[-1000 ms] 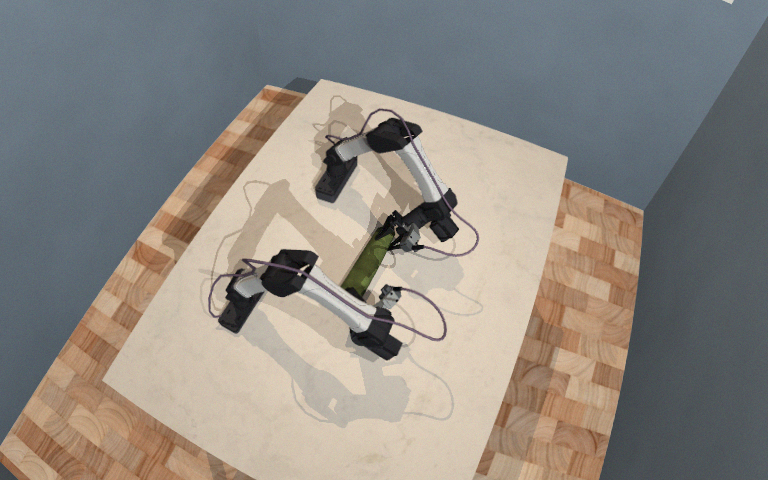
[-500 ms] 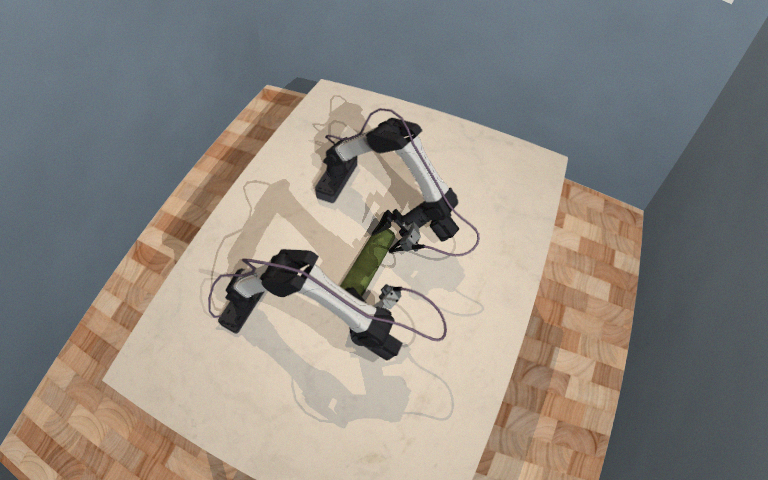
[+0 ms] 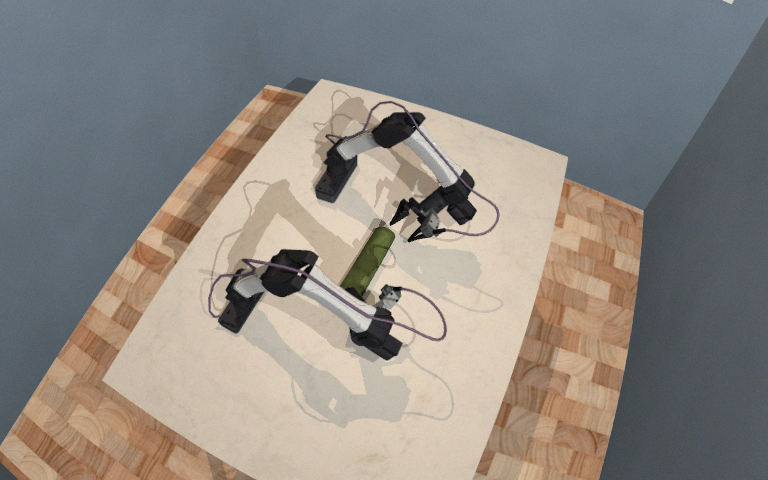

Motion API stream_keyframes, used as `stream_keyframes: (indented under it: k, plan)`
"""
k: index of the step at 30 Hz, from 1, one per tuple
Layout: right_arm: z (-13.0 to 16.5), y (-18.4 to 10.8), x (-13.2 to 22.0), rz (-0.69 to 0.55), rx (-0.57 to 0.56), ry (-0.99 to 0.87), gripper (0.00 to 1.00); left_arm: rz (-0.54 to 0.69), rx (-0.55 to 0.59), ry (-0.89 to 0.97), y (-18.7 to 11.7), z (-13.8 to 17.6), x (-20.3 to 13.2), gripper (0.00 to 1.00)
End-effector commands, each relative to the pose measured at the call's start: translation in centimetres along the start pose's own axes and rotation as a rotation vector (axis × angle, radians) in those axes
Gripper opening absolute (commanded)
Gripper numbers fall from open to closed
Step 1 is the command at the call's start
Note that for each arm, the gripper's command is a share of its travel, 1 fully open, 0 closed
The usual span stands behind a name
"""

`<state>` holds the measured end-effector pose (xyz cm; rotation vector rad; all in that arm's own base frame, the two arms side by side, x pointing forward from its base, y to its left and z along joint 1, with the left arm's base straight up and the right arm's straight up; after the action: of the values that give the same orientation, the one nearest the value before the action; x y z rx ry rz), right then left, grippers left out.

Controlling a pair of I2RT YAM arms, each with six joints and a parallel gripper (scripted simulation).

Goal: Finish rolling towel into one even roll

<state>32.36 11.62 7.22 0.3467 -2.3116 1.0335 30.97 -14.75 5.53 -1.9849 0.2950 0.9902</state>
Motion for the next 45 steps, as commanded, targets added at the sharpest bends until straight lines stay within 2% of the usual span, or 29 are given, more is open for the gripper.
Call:
stream_keyframes:
  k: [1,6,14,16,22,27,45]
  plan:
    - [-1.3,-1.3,0.5,-0.083,0.033,-0.034,0.85,0.051,0.048,0.027,-1.1,-0.6,-0.7,0.85]
    - [-1.3,-1.3,0.5,-0.083,0.033,-0.034,0.85,-0.013,0.028,0.086,-0.5,-0.4,-1.4,0.74]
    - [-1.3,-1.3,0.5,-0.083,0.033,-0.034,0.85,-0.267,-0.051,0.319,2.0,0.3,-3.8,0.56]
    - [-1.3,-1.3,0.5,-0.083,0.033,-0.034,0.85,-0.267,-0.051,0.319,2.0,0.3,-3.8,0.56]
    - [-1.3,-1.3,0.5,-0.083,0.033,-0.034,0.85,-0.452,-0.109,0.486,4.0,0.8,-5.5,0.43]
    - [-1.3,-1.3,0.5,-0.083,0.033,-0.034,0.85,-0.515,-0.130,0.544,4.7,1.1,-6.0,0.32]
    - [-1.3,-1.3,0.5,-0.083,0.033,-0.034,0.85,-0.515,-0.130,0.544,6.0,1.7,-4.5,0.32]
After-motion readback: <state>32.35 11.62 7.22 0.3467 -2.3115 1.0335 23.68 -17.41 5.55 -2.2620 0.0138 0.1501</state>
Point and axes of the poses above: on each arm, the point where the finger pads meet when closed, its own y axis out along the fingers, its own x axis across the jaws, z = x × y, the point moved 3 cm from there along -y, back along the fingers, and after that the axes turned 9 degrees about -y, right-handed, at the moved point
